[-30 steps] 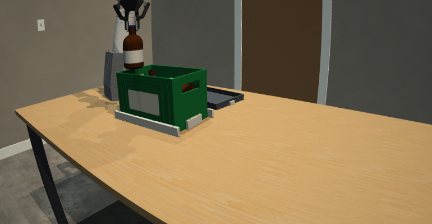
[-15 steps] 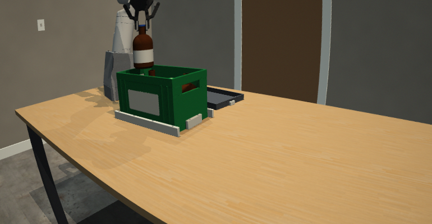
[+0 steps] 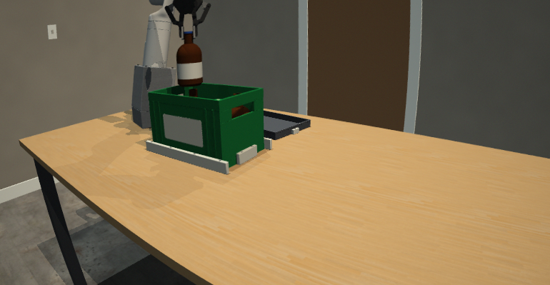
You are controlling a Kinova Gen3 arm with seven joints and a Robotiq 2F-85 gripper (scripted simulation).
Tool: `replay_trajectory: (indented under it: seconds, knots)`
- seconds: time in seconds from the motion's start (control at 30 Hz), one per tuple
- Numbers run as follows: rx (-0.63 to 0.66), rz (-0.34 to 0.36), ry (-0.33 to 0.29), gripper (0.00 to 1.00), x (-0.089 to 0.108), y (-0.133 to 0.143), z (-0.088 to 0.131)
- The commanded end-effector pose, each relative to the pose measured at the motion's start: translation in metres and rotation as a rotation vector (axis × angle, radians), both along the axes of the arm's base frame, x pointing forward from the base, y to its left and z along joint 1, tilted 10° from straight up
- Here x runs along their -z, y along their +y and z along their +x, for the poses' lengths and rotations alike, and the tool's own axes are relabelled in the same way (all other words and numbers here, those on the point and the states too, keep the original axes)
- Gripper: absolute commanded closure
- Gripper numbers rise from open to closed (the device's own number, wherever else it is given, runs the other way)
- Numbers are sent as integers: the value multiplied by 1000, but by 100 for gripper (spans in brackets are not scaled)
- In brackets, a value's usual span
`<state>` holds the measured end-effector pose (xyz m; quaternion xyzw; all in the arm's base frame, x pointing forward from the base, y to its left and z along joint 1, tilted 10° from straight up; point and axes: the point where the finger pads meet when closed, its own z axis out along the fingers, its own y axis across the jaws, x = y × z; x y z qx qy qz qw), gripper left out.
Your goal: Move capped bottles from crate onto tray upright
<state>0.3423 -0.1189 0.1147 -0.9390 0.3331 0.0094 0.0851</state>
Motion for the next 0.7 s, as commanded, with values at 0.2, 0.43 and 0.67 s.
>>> replay_trajectory:
  seconds: [0.2, 0.43, 0.67]
  knots:
    - [-4, -2, -1, 100, -3, 13, 0]
    - [-7, -3, -2, 100, -5, 26, 0]
    - [-3, -1, -1, 100, -7, 35, -1]
